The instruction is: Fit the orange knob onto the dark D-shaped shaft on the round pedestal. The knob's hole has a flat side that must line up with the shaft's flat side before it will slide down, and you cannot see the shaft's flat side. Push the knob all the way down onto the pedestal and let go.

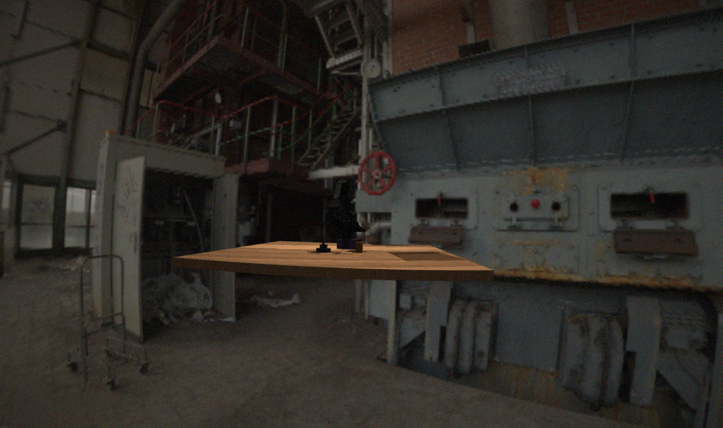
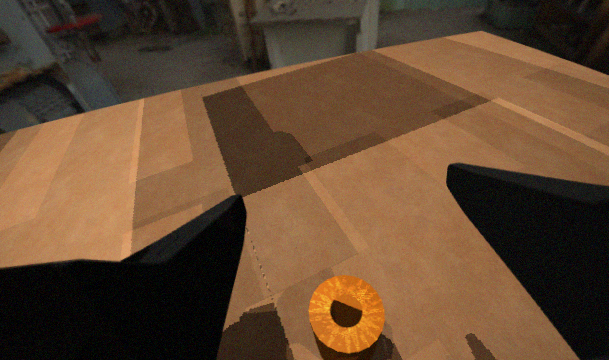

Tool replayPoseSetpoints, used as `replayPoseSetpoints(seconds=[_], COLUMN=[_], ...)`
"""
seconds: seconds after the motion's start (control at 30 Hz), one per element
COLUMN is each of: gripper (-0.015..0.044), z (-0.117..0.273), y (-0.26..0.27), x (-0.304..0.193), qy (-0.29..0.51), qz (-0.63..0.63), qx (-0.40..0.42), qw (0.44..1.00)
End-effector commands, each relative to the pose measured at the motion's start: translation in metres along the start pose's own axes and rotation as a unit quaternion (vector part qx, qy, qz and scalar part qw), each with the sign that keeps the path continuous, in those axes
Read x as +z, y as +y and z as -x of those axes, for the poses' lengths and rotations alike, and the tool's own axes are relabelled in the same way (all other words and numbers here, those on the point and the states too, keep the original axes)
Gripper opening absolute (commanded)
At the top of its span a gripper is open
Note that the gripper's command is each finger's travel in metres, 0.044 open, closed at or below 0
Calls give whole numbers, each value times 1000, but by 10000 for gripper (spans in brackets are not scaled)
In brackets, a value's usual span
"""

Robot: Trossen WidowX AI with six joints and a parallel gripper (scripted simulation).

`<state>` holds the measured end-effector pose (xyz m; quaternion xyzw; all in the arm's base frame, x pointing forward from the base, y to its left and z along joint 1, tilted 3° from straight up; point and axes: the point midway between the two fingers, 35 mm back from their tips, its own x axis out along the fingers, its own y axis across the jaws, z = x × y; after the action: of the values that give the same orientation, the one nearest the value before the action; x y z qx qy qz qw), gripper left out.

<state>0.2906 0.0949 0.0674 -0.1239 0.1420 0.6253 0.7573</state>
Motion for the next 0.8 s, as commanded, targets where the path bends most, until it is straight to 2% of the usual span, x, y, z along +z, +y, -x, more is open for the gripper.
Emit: replayPoseSetpoints(seconds=[0.0,0.17,0.4,0.47,0.77], gripper=[440,440,440,440,440], z=[-3,-19,-1,2,2], y=[3,5,4,3,3], x=[2,-5,22,28,28], qy=[30,260,551,573,573], qz=[-16,-50,-11,-2,-2], qx=[12,55,14,4,4], qw=[999,963,834,819,819])
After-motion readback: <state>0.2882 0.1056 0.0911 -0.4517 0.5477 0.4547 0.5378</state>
